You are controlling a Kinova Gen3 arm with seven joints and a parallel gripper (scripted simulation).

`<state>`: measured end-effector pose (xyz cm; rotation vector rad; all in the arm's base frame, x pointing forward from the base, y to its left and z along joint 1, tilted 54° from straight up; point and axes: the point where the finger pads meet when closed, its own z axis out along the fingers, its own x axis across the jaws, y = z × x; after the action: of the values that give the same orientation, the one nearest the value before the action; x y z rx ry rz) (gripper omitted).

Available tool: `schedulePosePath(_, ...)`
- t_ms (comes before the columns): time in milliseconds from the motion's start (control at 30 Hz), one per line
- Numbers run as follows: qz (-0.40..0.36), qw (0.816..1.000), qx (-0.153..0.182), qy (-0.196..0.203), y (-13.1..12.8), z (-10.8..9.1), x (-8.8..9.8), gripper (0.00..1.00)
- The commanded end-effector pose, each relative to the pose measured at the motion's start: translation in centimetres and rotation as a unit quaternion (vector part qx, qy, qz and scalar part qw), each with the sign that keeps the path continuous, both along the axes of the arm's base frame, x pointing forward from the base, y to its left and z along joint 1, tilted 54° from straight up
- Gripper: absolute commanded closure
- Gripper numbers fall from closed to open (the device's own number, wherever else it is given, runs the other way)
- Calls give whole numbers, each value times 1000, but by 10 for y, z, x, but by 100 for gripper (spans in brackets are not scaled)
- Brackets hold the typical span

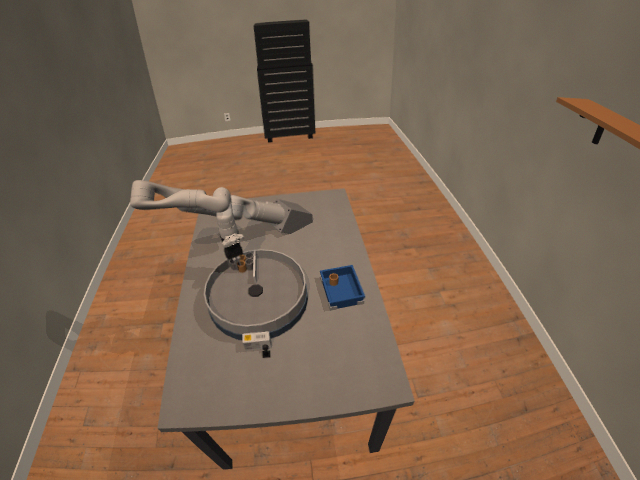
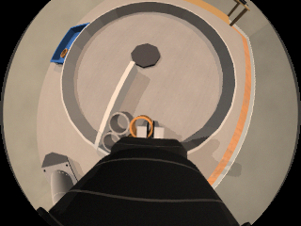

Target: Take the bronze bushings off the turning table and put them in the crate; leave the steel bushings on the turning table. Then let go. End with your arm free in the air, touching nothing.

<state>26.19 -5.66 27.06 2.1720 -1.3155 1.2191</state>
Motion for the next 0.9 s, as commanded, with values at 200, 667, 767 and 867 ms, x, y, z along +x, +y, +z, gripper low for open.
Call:
schedulePosePath(200, 0, 1000, 0, 0, 0, 0, 0, 100)
schedulePosePath(667, 1, 1000, 3, 3, -1, 2, 1, 100)
schedulePosePath(767, 1, 1000, 3, 3, -1, 2, 1, 100)
schedulePosePath(867, 1, 1000, 3, 3, 1, 4, -1, 100)
